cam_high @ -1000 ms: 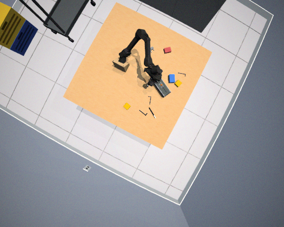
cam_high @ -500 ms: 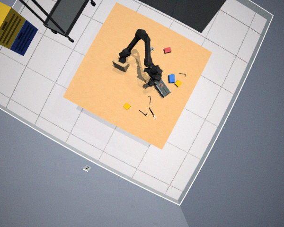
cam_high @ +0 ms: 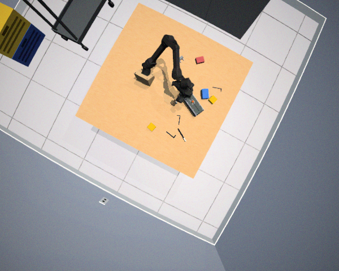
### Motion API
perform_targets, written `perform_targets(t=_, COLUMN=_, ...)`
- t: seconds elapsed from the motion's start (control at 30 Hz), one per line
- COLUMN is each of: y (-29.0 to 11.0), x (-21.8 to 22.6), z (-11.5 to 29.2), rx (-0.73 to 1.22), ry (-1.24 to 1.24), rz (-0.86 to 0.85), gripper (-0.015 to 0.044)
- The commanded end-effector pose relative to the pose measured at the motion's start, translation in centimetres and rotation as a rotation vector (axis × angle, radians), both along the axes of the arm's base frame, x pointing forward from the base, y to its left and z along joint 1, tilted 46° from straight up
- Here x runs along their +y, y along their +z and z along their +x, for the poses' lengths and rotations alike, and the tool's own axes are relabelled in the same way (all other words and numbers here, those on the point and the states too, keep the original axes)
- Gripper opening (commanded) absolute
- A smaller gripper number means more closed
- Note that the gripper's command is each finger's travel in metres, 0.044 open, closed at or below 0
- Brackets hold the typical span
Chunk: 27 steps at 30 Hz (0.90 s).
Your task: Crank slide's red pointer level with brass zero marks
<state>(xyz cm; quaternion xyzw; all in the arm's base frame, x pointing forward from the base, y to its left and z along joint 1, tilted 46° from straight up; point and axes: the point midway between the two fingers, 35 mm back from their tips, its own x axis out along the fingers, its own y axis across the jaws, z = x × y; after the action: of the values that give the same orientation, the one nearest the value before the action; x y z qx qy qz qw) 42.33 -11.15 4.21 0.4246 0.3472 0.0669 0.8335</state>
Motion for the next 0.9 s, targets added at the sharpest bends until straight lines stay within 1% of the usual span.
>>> perform_targets(t=0.0, y=-0.01, x=0.0, z=0.0, rx=0.0, ry=0.0, rz=0.0, gripper=0.0)
perform_targets(t=0.47, y=0.01, x=0.01, z=0.0, rx=0.0, ry=0.0, rz=0.001, gripper=0.0)
perform_targets(t=0.87, y=0.01, x=0.01, z=0.0, rx=0.0, ry=0.0, rz=0.001, gripper=0.0315)
